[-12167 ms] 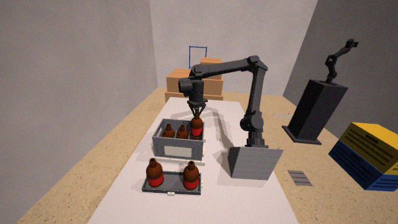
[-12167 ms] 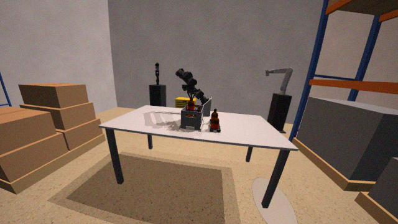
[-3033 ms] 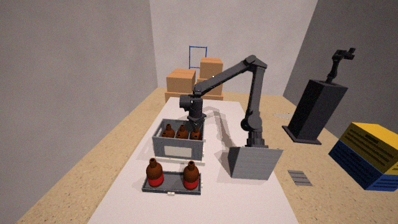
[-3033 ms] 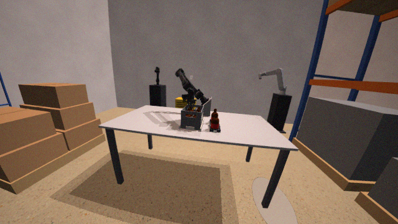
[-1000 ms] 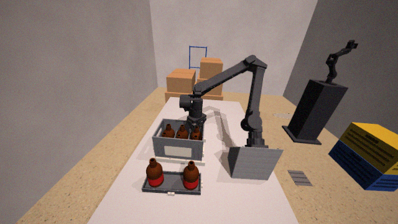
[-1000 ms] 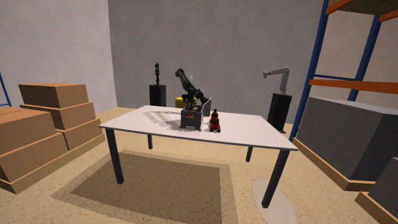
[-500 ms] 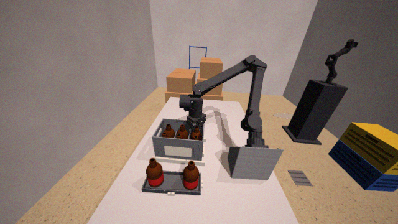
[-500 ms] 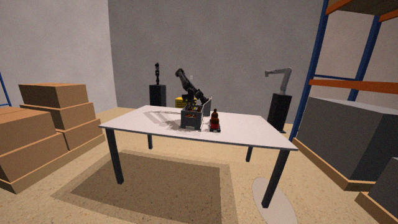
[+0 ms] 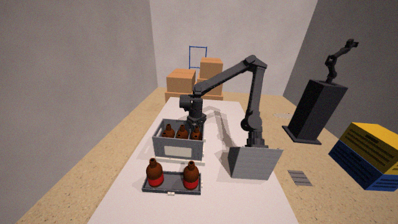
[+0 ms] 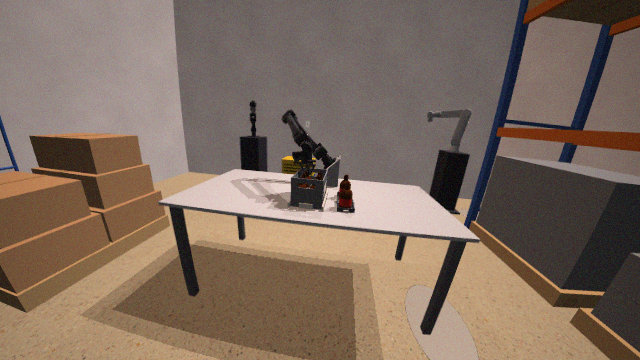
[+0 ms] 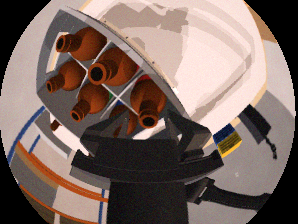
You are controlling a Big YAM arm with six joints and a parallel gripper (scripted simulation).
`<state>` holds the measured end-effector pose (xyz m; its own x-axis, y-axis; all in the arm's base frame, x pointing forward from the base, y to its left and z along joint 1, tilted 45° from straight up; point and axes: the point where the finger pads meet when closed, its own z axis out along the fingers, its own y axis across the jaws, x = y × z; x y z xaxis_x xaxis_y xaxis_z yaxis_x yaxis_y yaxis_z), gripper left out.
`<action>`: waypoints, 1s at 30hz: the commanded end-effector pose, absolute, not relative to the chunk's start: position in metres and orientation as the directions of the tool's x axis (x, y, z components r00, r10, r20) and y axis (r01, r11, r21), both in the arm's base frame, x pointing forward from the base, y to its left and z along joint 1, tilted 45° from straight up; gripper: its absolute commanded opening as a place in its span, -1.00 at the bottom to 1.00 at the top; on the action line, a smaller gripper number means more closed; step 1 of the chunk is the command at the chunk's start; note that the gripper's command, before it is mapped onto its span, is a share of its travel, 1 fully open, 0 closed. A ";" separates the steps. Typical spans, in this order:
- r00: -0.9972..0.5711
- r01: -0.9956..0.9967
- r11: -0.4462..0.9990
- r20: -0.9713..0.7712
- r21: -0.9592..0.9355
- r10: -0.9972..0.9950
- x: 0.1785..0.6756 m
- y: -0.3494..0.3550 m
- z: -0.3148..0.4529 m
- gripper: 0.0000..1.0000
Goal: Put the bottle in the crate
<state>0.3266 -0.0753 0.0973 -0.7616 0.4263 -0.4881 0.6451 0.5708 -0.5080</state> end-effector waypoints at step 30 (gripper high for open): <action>-0.759 0.647 0.574 -0.497 -0.501 0.421 0.334 -0.074 0.105 0.21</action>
